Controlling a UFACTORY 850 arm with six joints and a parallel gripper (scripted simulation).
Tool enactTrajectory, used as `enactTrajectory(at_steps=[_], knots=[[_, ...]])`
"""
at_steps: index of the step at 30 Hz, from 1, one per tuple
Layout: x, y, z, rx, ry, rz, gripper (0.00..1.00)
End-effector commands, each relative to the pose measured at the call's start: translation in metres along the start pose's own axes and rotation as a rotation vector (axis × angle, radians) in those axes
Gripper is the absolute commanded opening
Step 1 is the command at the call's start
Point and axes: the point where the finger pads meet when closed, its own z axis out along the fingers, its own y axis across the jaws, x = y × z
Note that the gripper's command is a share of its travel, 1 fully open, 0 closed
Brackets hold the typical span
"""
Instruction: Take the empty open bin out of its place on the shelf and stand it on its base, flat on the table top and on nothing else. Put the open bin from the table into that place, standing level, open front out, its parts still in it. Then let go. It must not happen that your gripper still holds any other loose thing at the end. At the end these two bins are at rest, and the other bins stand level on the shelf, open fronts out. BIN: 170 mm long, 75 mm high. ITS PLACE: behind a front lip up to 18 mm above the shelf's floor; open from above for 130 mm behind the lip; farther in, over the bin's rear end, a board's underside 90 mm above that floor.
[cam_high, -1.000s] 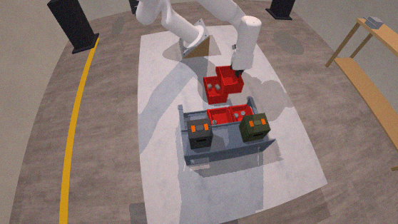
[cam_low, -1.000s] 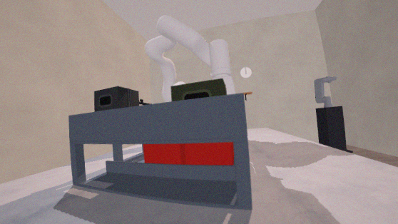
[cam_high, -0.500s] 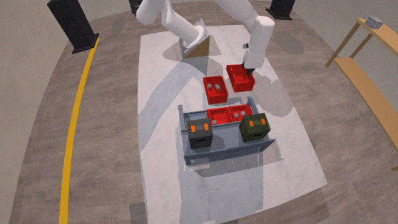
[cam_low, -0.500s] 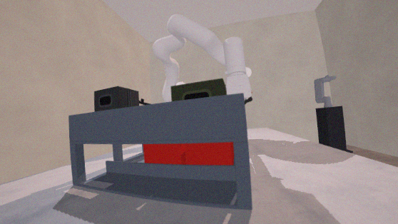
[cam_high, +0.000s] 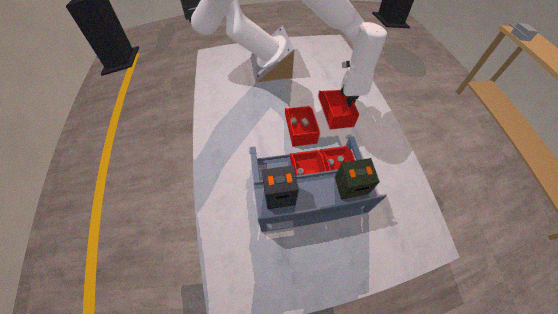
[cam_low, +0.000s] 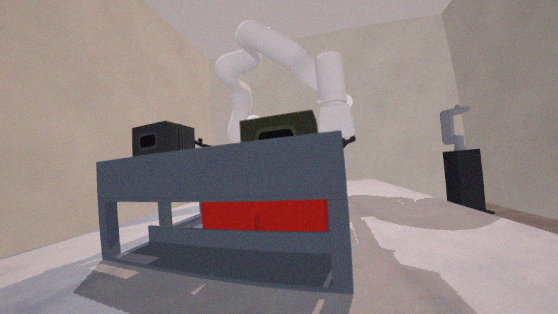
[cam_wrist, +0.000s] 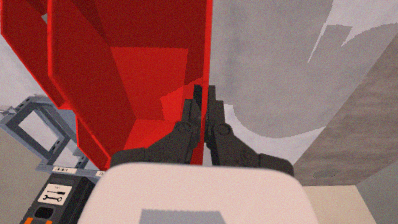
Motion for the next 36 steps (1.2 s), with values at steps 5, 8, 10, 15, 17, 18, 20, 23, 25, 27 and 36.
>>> enactTrajectory(at_steps=[5, 8, 10, 15, 17, 18, 20, 23, 25, 27, 36], knots=[[-0.001, 0.0, 0.0, -0.001, -0.001, 0.001, 0.0], [-0.001, 0.0, 0.002, -0.001, -0.001, 0.001, 0.0], [-0.001, 0.0, 0.003, -0.001, -0.001, 0.001, 0.0], [-0.001, 0.001, 0.01, -0.001, -0.001, 0.001, 0.0], [-0.001, 0.001, 0.015, -0.001, -0.001, 0.001, 0.0], [-0.001, 0.001, 0.017, -0.001, -0.001, 0.001, 0.0], [-0.001, 0.001, 0.023, -0.001, -0.001, 0.001, 0.0], [-0.001, 0.001, 0.031, -0.001, -0.001, 0.001, 0.0], [-0.001, 0.001, 0.038, -0.001, -0.001, 0.001, 0.0], [-0.001, 0.001, 0.041, -0.001, -0.001, 0.001, 0.0], [-0.001, 0.001, 0.063, -0.001, -0.001, 0.001, 0.0]])
